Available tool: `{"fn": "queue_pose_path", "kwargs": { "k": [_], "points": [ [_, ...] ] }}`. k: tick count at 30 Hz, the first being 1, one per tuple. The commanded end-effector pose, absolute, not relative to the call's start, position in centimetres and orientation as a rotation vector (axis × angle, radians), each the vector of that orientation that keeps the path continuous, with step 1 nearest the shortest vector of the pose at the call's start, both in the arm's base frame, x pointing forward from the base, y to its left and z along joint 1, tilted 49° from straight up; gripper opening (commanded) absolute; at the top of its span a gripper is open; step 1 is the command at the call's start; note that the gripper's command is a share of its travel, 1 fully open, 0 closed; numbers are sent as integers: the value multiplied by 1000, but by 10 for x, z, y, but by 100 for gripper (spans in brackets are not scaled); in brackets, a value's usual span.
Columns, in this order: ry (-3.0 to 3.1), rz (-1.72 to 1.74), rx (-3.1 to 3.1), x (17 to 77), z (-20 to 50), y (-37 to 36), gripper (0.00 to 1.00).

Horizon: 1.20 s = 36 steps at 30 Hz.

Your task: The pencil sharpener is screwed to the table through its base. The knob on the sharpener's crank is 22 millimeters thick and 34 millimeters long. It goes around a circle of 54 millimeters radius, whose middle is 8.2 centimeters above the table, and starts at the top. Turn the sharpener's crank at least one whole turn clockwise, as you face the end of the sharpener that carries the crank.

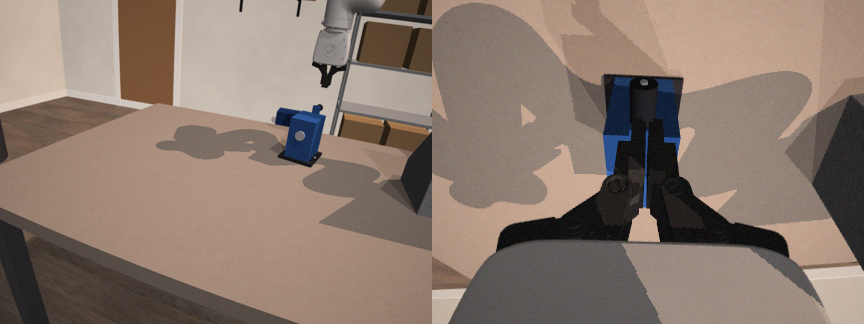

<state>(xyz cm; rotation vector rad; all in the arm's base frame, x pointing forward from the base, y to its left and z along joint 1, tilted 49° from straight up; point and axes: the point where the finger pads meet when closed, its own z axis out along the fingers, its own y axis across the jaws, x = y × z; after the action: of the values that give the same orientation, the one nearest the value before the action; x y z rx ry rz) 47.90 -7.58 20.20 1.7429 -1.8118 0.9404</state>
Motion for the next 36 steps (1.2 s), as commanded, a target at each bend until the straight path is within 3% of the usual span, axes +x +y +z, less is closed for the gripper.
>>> {"fn": "queue_pose_path", "kwargs": {
  "k": [1,20,21,36],
  "points": [
    [-1812,942,1743,479,202,-75,0],
    [-1812,942,1743,479,202,-75,0],
    [-1812,942,1743,479,202,-75,54],
    [-1812,942,1743,479,202,-75,54]
  ]
}}
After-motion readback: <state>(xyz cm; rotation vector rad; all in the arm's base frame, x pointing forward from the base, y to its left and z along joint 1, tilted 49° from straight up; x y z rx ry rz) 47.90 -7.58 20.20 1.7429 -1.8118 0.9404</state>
